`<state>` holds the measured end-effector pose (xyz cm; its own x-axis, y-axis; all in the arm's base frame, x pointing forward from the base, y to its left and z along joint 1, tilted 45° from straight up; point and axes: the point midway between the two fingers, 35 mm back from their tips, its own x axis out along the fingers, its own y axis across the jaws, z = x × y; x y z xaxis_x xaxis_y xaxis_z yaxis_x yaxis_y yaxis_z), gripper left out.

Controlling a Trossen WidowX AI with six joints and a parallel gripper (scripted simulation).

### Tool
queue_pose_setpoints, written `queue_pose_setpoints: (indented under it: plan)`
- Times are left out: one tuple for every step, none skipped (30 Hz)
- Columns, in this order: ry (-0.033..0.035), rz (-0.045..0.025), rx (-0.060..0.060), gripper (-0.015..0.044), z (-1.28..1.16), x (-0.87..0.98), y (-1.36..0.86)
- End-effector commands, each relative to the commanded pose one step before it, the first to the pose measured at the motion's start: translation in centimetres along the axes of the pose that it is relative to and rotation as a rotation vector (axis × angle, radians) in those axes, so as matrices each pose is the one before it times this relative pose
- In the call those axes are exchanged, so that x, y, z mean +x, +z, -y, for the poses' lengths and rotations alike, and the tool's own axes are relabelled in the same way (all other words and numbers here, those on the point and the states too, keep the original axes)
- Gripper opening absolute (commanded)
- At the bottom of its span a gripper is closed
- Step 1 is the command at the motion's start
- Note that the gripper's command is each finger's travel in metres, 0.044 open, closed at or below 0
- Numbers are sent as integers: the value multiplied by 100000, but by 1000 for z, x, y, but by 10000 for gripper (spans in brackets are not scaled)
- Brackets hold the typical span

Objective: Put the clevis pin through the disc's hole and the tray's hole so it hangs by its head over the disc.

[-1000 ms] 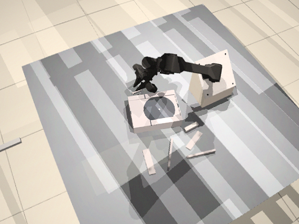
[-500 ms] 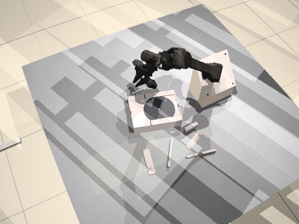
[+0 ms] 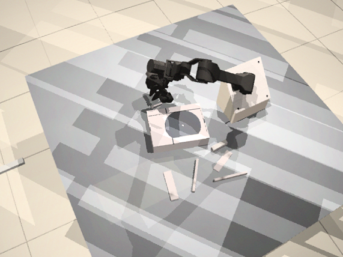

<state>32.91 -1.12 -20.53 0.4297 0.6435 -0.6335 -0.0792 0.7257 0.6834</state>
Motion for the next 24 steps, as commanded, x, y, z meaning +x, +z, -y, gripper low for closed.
queue_pose_setpoints:
  plan:
    - [-718,-25071,-4018,120,-181,1207,335]
    - [471,-4866,-609,120,-291,-18,49]
    - [629,-4919,-572,120,-359,-89,32]
    - [859,-5011,-161,120,-407,-154,-34]
    - [1004,-5039,-188,120,-479,-221,-51]
    - [926,-4137,-194,120,-447,-228,-56]
    - [602,-2487,-133,120,-292,-156,-42]
    - [208,-830,-47,120,-102,-55,-16]
    - [6,1,-1,120,-66,1,68]
    - [0,0,0,120,0,0,0]
    - [0,0,0,120,0,0,0]
    - [0,0,0,120,0,0,0]
    - [0,0,0,120,0,0,0]
    - [0,0,0,120,0,0,0]
    - [0,0,0,120,0,0,0]
    - [0,0,0,120,0,0,0]
    - [0,0,0,120,0,0,0]
    - [0,0,0,120,0,0,0]
    - [2,0,0,120,-30,1,11]
    - [0,0,0,120,0,0,0]
    - [0,0,0,120,0,0,0]
    - [0,0,0,120,0,0,0]
    - [0,0,0,120,0,0,0]
    - [2,0,0,120,-6,26,3]
